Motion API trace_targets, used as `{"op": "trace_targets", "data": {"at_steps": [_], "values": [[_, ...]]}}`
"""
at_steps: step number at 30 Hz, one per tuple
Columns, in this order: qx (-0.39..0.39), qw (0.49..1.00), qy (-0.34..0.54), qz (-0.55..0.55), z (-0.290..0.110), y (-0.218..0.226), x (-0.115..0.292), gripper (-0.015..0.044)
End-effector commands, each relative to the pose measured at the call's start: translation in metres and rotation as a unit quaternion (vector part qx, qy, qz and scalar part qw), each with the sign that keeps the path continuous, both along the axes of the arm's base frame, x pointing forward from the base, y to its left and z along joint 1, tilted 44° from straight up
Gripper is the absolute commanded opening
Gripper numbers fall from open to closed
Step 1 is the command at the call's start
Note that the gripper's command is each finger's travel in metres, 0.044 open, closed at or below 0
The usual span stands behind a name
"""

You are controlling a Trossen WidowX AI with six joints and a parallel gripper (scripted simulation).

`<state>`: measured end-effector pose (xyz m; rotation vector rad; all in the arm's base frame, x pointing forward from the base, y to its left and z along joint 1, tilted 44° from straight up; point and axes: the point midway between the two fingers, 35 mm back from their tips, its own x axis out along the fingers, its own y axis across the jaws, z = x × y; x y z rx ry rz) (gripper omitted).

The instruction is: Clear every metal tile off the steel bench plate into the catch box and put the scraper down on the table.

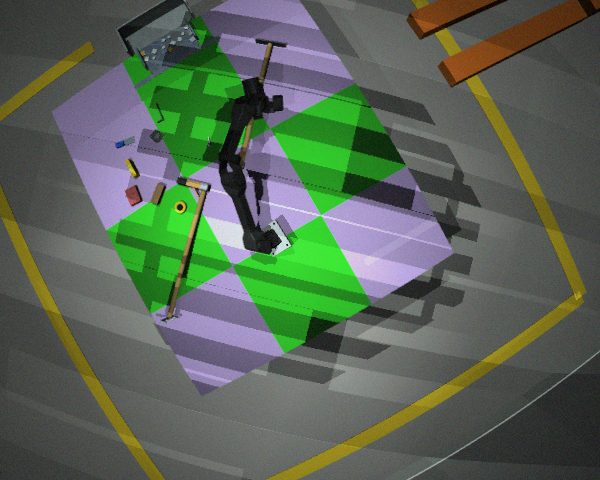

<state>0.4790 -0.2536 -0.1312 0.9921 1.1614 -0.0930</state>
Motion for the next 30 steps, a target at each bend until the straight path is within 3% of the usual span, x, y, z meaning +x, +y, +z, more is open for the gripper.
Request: {"op": "trace_targets", "data": {"at_steps": [1, 30], "values": [[0.012, 1.0, 0.004, 0.011, -0.021, 0.003, -0.015, 0.0], [0.012, 1.0, 0.004, 0.014, -0.043, 0.026, -0.01, 0.0]]}}
